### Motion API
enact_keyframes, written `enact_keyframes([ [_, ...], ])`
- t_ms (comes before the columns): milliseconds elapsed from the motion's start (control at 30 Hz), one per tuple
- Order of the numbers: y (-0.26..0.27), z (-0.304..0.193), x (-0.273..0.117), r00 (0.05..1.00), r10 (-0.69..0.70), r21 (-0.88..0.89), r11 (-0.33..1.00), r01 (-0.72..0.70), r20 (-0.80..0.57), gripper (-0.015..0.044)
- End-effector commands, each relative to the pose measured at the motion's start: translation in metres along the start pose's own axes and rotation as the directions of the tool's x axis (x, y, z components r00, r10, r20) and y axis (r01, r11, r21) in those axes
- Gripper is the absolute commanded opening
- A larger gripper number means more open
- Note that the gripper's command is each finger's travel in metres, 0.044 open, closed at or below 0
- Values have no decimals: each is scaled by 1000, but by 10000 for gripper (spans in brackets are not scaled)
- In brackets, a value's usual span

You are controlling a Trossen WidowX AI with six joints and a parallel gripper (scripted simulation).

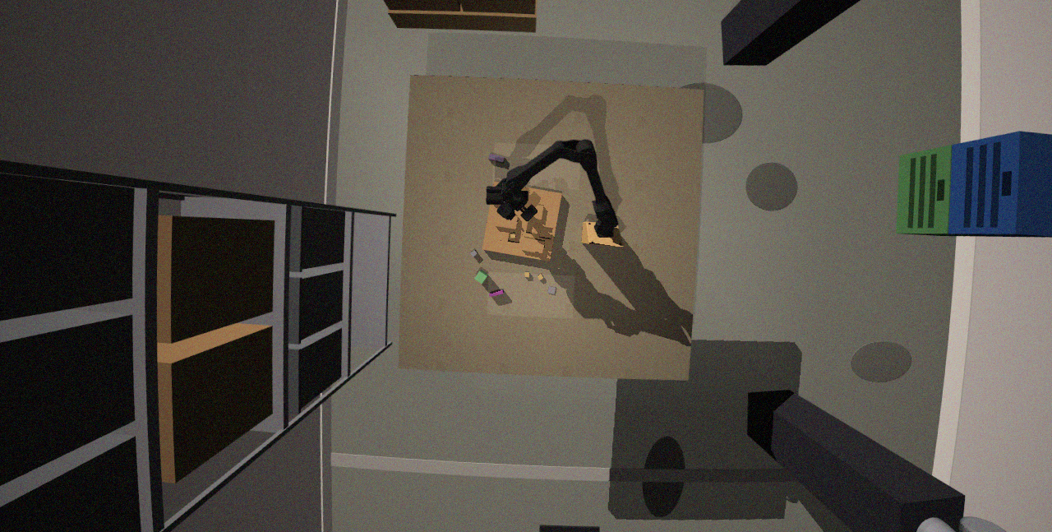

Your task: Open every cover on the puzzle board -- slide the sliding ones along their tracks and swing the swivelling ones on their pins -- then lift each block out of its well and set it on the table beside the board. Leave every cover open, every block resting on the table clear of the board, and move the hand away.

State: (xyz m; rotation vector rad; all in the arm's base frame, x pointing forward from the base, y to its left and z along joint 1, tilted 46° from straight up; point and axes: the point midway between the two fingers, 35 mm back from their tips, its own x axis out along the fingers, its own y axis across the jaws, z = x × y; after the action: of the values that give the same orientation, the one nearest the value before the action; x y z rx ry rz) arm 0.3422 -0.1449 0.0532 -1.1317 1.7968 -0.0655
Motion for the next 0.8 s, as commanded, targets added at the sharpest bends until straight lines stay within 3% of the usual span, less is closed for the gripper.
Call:
enact_keyframes([
  [0, 0, 1, 4, 1000, -5, -6, 1000, 5, 0, 0],
  [767, -6, -2, 17, 1000, -6, -6, 1000, 5, -1, 0],
])
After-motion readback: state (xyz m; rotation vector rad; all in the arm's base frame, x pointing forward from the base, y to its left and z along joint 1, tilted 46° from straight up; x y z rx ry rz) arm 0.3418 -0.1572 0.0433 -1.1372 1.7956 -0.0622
